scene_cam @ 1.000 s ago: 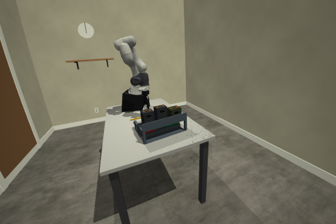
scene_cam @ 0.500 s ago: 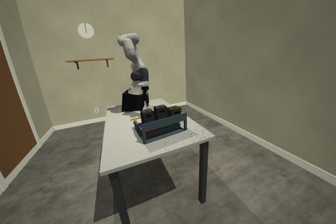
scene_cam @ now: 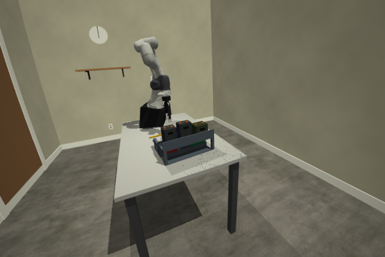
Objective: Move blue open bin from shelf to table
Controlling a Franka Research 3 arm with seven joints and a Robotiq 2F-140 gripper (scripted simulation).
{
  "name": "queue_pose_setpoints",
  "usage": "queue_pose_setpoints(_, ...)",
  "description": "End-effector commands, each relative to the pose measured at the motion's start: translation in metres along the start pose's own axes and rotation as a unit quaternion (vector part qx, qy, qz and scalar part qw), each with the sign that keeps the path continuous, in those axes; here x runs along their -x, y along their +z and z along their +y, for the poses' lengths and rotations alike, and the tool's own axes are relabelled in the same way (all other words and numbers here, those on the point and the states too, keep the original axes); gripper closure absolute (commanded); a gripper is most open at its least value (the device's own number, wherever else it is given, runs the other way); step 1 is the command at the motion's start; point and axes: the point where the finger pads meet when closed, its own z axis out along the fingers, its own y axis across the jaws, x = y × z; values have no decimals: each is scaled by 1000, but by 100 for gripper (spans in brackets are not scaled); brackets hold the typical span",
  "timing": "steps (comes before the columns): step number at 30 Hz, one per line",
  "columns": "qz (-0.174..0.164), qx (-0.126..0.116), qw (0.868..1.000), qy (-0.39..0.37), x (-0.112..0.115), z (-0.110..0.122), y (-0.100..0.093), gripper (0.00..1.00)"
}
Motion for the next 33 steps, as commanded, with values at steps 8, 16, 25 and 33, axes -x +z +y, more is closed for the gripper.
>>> queue_pose_setpoints(8, -3, 25, 999, -39, -2, 4, -4, 43)
queue_pose_setpoints(16, -3, 25, 999, -39, -5, 7, 6, 43)
queue_pose_setpoints(25, -3, 25, 999, -39, -5, 7, 6, 43)
queue_pose_setpoints(33, -3, 25, 999, -39, -4, 6, 10, 43)
